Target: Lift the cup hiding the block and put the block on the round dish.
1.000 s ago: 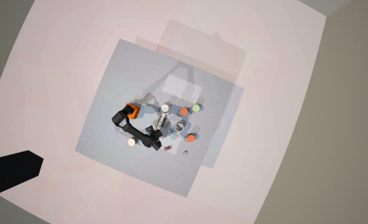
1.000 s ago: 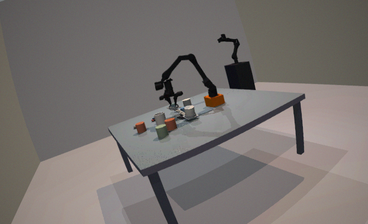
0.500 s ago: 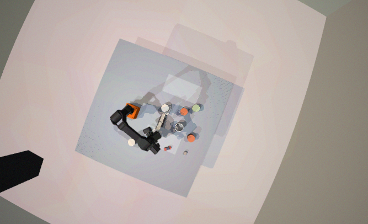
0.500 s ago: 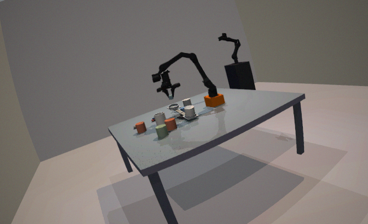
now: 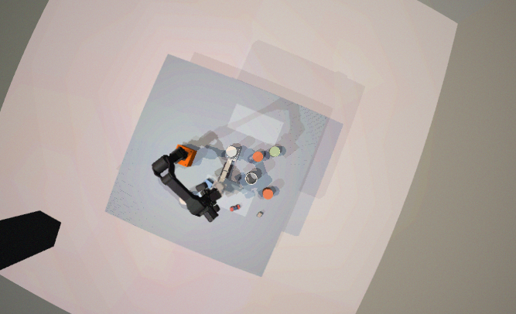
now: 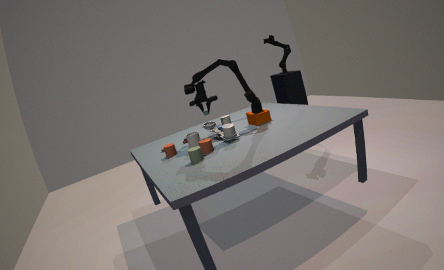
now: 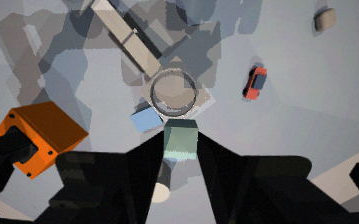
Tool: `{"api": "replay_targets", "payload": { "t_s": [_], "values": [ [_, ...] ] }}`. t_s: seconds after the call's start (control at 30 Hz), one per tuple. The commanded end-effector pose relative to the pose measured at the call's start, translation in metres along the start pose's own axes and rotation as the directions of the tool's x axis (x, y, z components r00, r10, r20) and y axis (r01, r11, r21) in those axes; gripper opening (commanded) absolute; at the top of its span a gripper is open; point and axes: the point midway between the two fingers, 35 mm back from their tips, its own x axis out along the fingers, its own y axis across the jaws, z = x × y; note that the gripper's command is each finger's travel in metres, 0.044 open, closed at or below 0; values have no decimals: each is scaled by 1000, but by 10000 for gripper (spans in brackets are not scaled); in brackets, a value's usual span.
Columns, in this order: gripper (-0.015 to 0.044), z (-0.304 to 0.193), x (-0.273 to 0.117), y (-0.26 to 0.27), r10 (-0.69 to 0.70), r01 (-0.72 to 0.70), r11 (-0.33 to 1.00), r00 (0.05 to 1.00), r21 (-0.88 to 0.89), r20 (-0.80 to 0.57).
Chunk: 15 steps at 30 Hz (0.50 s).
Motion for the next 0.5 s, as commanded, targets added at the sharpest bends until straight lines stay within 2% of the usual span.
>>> {"api": "replay_targets", "payload": {
  "t_s": [0.0,0.47],
  "values": [
    [0,-21,16,-4,7,-7,1000,1000,0,-6],
    [0,-95,63,-3,9,-9,1000,1000,9,-10]
  ]
}}
